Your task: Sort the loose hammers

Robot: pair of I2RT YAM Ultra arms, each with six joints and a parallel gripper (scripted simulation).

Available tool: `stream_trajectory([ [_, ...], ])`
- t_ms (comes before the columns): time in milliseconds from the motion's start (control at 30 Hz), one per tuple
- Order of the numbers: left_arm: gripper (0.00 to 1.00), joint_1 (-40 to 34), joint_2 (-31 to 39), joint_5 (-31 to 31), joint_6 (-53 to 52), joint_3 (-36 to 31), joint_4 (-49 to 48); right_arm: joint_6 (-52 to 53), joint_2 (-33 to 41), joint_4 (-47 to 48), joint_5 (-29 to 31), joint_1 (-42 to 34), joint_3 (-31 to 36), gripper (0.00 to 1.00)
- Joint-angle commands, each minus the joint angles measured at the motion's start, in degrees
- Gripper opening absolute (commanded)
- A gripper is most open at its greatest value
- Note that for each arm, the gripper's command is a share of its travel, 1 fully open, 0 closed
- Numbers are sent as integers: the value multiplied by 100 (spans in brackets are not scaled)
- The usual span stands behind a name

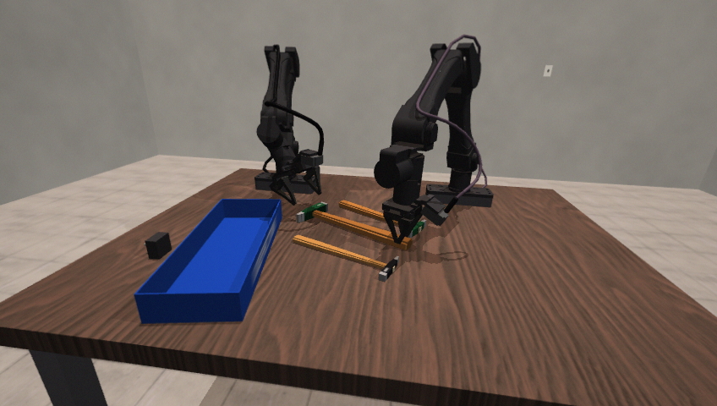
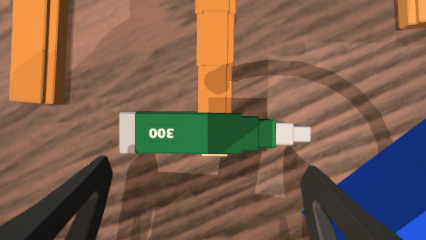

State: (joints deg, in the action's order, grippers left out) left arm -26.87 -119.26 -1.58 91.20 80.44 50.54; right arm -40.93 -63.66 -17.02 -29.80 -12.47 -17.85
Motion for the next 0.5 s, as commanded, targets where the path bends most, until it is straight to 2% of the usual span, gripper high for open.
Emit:
stream_trajectory([
  [0, 27, -5, -67, 157, -29, 83, 26, 99, 138, 92, -76, 9, 67, 100],
  [233, 27, -5, -67, 157, -29, 83, 26, 104, 90, 95, -73, 3, 6, 100],
  [300, 50, -5, -67, 157, -29, 83, 26, 104, 90, 96, -73, 3, 6, 100],
  [333, 52, -5, -68, 157, -29, 83, 26, 104, 90, 96, -73, 3, 6, 100],
  [367, 63, -26, -46, 158, -25, 73, 23, 104, 90, 96, -73, 3, 6, 100],
  [467, 64, -24, 136, 158, -19, 8, 7, 104, 90, 96, -73, 3, 6, 100],
])
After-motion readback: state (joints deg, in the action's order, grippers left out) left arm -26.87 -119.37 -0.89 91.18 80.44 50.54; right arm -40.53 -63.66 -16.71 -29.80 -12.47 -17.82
